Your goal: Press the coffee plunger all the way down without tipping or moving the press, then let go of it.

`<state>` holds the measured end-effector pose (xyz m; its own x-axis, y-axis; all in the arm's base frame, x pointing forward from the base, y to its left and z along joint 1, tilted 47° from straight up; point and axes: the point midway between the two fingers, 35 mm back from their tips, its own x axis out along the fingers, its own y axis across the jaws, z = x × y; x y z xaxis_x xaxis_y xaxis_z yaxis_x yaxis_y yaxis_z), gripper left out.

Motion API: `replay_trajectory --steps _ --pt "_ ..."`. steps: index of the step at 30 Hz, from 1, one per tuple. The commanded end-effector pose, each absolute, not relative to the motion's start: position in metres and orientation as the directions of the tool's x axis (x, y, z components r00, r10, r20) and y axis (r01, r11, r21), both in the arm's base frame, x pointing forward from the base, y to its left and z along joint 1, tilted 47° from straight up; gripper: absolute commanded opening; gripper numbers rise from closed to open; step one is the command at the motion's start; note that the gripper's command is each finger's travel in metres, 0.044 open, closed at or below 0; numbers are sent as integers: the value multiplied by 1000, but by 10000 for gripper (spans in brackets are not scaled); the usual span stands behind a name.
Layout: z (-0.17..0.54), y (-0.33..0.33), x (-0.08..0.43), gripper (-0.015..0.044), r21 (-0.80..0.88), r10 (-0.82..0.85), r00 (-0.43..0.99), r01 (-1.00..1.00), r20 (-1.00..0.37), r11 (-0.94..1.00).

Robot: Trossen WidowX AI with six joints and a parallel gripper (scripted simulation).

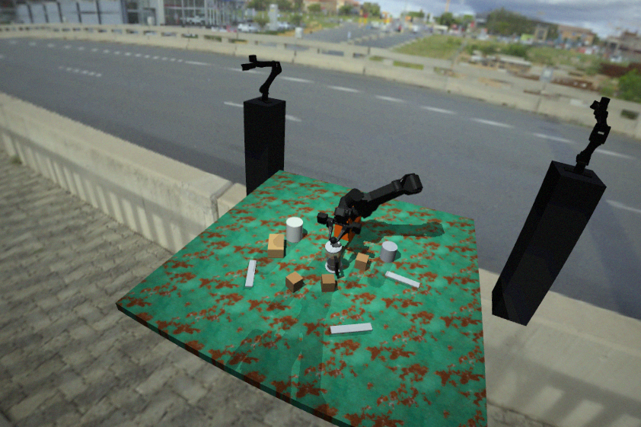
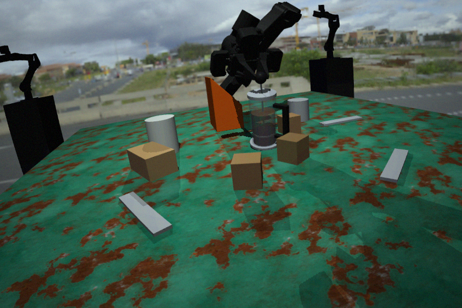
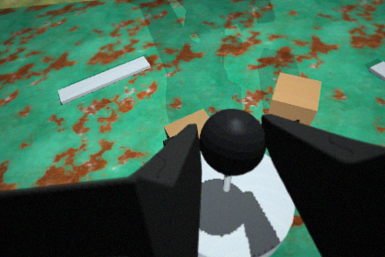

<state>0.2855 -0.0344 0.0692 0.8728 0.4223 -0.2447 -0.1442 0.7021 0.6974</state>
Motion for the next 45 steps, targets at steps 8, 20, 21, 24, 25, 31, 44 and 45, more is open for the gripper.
replay_trajectory --steps 8,20,21,24,25,31,44,45 --pt "62 -27 285 116 725 452 855 -140 -255 674" --pt "61 -28 286 116 725 452 855 -140 -255 674" --pt "61 -28 287 116 725 452 855 -140 -255 674" --pt "61 -29 287 116 725 452 855 -140 -255 674" --pt "61 -29 287 116 725 452 855 -140 -255 674" --pt "61 -29 288 116 725 452 855 -140 -255 674" --pt "61 -29 289 116 725 452 855 -140 -255 674" --pt "61 -29 289 116 725 452 855 -140 -255 674"
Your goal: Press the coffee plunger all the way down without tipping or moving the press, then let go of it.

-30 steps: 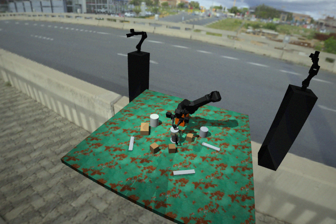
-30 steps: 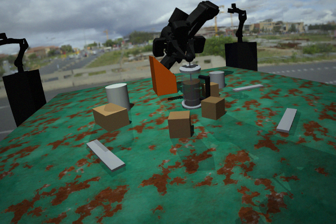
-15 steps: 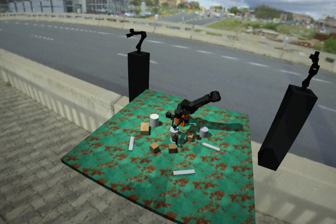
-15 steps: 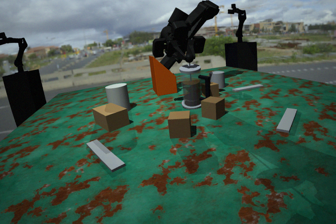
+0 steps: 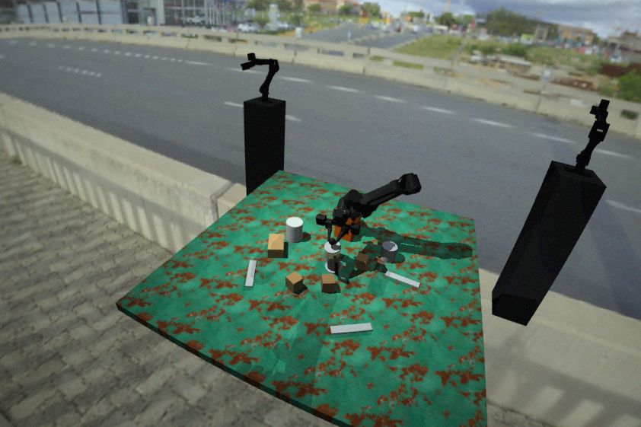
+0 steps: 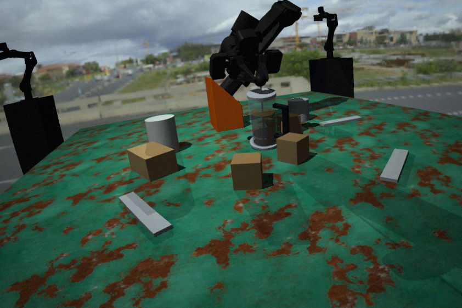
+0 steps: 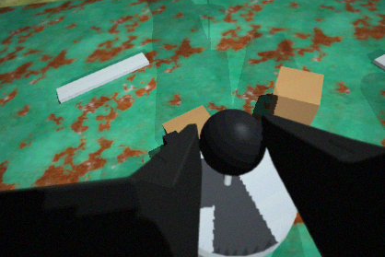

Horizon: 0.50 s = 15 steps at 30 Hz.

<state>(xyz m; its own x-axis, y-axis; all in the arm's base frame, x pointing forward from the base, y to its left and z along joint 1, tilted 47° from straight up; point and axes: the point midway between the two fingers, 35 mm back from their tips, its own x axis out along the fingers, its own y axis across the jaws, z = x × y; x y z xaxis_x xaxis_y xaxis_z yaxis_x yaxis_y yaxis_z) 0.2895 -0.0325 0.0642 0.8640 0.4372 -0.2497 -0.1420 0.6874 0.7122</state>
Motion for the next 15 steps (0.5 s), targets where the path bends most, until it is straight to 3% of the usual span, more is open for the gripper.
replay_trajectory --steps 1,15 --pt "61 -30 289 116 725 452 855 -140 -255 674" --pt "64 -32 290 116 714 439 863 -142 -250 686"
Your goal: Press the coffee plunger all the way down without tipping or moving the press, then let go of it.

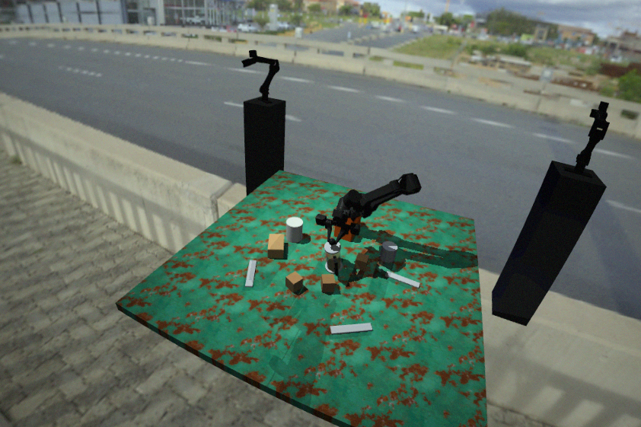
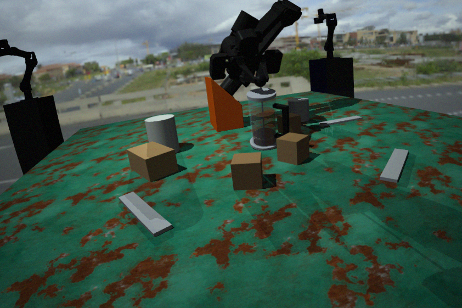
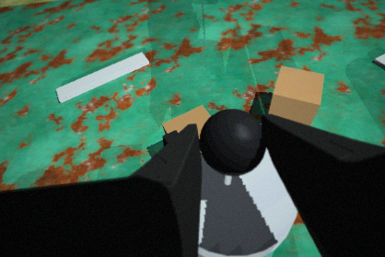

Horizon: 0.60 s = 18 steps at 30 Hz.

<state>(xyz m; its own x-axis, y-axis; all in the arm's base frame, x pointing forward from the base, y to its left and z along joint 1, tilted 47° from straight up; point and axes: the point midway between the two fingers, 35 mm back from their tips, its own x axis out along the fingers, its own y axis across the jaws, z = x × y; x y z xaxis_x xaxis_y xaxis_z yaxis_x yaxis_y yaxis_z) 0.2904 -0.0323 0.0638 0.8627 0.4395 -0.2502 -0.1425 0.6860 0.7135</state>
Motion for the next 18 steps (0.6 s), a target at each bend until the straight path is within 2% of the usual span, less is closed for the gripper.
replay_trajectory --steps 1,7,18 --pt "64 -32 290 116 714 439 863 -142 -250 686" --pt "64 -32 290 116 714 439 863 -142 -250 686" --pt "64 -32 290 405 714 439 863 -142 -250 686"
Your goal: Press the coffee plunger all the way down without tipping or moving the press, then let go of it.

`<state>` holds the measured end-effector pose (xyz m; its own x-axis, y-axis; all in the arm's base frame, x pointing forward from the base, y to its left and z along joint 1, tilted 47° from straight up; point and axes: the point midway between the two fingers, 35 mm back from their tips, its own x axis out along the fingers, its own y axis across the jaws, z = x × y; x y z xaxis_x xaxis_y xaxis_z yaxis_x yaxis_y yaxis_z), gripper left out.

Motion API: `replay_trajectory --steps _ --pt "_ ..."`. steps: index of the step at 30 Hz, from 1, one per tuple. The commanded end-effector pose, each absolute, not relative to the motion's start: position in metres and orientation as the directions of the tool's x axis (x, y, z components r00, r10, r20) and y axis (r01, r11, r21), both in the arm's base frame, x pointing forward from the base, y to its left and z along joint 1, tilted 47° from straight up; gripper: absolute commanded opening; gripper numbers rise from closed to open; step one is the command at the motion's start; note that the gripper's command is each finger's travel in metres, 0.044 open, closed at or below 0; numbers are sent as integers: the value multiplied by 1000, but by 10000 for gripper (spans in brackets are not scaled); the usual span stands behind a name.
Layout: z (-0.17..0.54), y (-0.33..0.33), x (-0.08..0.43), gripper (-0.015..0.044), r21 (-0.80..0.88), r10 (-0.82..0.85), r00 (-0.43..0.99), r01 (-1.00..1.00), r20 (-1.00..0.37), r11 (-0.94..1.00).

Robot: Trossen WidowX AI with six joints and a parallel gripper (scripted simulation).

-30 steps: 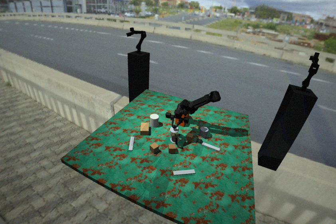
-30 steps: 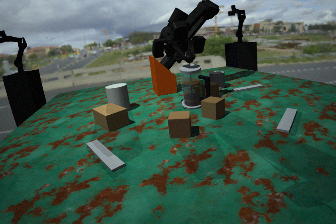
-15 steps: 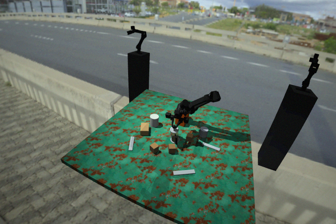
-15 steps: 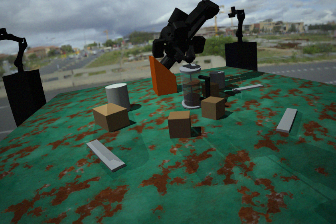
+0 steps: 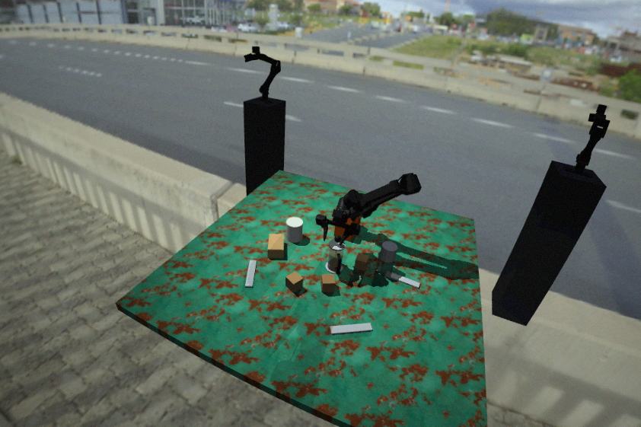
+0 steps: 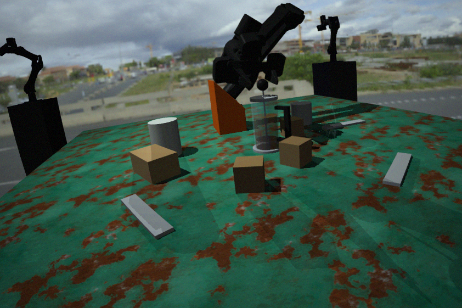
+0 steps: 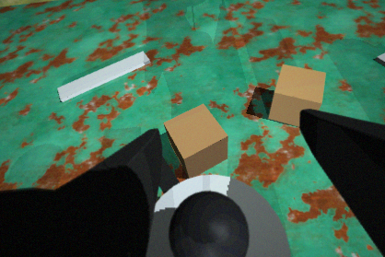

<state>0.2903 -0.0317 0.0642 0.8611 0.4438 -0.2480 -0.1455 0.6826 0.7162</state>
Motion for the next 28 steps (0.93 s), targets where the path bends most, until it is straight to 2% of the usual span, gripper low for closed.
replay_trajectory --steps 1,10,13,21,28 --pt "64 -32 290 431 714 439 863 -142 -250 686" --pt "70 -45 296 440 705 394 884 -113 -250 700" --pt "72 -60 297 440 698 333 907 -65 -257 713" --pt "86 -76 282 440 698 396 869 -86 -296 711" --pt "124 -83 255 440 724 453 854 -139 -258 675"
